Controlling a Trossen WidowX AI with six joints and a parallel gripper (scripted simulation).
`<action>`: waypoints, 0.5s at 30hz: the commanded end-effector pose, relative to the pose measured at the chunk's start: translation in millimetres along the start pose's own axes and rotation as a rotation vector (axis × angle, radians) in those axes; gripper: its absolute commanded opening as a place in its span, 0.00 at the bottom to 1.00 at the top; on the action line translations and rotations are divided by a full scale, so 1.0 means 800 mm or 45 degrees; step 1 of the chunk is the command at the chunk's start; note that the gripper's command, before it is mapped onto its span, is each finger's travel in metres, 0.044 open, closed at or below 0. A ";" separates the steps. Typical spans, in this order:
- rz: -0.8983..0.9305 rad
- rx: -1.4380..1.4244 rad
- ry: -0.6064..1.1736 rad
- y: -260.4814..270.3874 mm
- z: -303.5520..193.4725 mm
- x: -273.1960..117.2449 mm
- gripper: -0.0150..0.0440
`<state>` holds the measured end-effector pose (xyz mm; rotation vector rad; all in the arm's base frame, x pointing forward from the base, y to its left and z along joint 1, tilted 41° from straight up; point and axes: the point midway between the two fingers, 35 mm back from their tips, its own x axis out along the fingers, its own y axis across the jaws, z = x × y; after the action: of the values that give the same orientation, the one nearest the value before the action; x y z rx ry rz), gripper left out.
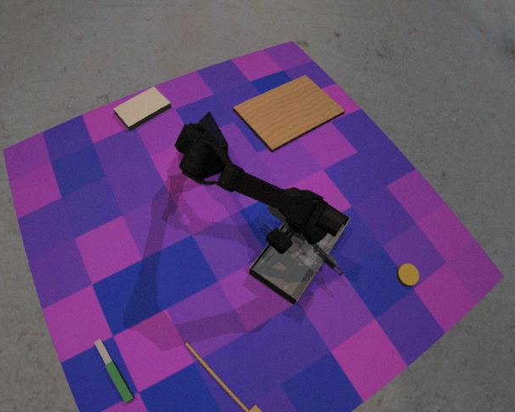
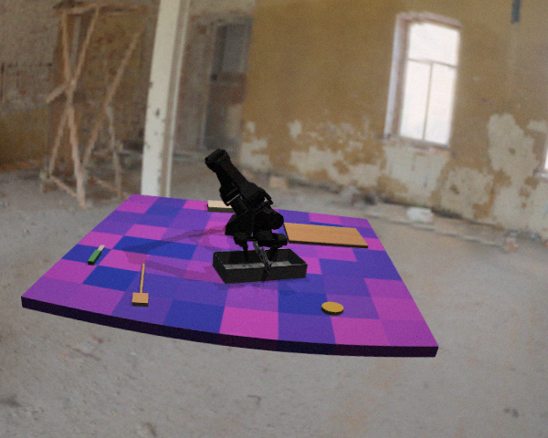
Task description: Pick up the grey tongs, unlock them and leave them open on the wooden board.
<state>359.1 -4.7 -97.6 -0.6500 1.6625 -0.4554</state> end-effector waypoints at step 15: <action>0.000 0.000 -0.001 0.000 0.000 -0.001 0.40</action>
<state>359.3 -4.1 -97.5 -0.6502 1.6616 -0.4539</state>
